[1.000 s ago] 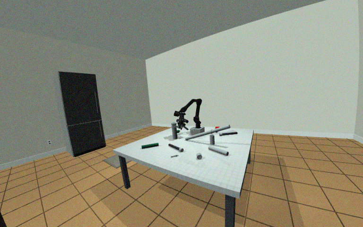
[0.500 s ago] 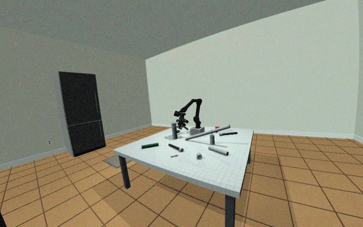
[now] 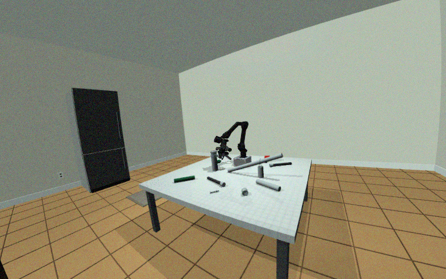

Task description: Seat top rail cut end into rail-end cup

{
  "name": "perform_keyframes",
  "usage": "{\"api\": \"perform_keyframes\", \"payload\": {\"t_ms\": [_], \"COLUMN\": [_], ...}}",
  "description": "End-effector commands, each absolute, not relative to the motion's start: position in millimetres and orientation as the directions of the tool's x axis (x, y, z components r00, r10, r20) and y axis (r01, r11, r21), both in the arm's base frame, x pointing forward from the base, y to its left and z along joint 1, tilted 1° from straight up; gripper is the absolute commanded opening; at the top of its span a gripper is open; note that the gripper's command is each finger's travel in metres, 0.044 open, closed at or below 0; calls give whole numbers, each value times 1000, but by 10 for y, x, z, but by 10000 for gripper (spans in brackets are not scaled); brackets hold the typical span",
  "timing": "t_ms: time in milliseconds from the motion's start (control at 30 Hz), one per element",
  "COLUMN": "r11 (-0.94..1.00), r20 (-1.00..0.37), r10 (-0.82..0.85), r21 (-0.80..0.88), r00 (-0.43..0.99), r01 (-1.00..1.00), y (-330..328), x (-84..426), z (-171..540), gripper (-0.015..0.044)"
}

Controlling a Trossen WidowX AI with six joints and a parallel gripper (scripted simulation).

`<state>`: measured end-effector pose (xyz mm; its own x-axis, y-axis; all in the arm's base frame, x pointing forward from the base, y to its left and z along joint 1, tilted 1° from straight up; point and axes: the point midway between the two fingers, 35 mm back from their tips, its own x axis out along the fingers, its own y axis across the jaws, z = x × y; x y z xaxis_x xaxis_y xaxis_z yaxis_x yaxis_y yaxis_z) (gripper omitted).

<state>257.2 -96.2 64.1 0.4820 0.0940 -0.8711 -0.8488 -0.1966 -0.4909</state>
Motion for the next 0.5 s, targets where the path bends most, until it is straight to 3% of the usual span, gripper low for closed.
{"api": "perform_keyframes", "payload": {"t_ms": [0, 467], "r11": [-170, -88], "r20": [-870, -868], "r10": [80, 33], "r21": [-493, -495], "r00": [487, 495], "r01": [-853, -864], "y": [-953, -939], "x": [2601, 2688], "z": [640, 642], "gripper": [0, 0]}}
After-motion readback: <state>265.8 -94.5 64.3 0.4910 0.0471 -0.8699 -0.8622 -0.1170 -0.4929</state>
